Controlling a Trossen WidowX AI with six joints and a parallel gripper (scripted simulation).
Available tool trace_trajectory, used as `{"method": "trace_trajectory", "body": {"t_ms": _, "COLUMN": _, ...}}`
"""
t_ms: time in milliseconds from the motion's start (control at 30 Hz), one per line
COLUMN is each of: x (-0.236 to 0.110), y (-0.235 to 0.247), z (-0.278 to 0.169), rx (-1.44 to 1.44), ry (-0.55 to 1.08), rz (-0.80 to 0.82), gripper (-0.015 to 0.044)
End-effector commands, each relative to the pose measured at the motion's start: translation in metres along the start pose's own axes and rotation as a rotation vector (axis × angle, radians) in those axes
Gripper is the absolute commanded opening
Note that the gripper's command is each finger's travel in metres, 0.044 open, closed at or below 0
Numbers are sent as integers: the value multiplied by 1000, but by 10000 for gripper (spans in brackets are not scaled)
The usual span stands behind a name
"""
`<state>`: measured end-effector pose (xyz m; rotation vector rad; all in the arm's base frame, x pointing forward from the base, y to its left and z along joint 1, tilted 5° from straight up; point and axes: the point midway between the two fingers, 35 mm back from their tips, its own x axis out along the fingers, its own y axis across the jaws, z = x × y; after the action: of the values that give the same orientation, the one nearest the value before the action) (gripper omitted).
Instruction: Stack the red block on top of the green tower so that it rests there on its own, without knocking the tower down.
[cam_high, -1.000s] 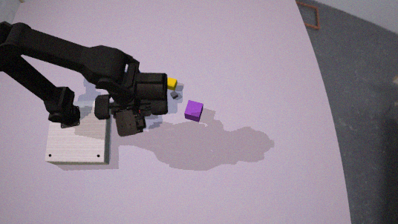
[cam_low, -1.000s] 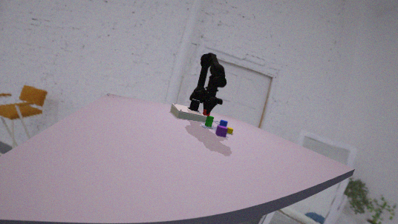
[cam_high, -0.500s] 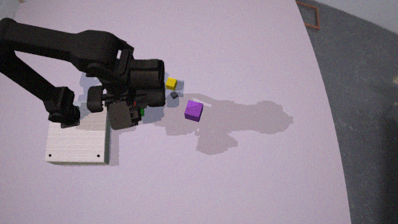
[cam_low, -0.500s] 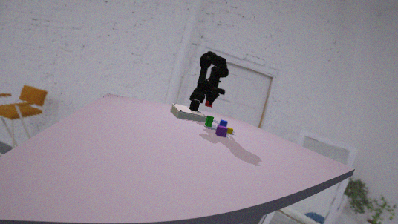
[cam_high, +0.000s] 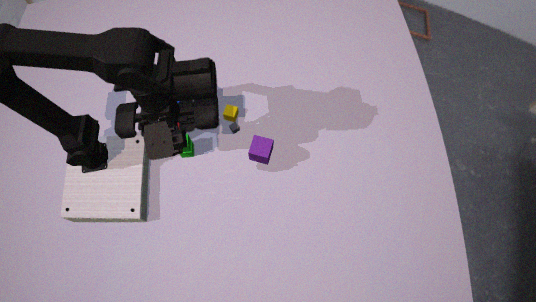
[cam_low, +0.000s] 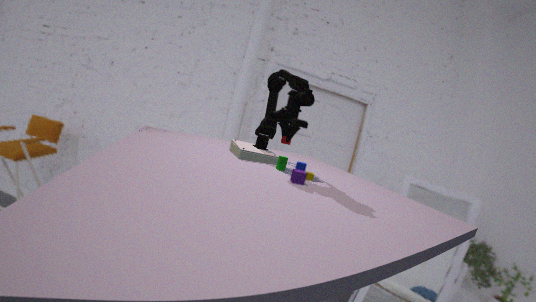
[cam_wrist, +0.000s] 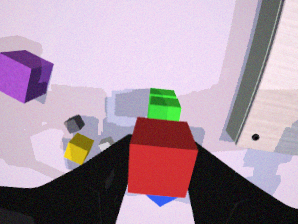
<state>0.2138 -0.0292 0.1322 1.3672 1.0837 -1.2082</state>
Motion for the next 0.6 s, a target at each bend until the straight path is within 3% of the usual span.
{"method": "trace_trajectory", "body": {"t_ms": 0, "x": -1, "y": -6, "z": -14, "rx": 5, "ry": -4, "rz": 1, "gripper": 0}}
{"method": "trace_trajectory", "body": {"t_ms": 567, "x": 38, "y": -7, "z": -12, "rx": 5, "ry": -4, "rz": 1, "gripper": 0}}
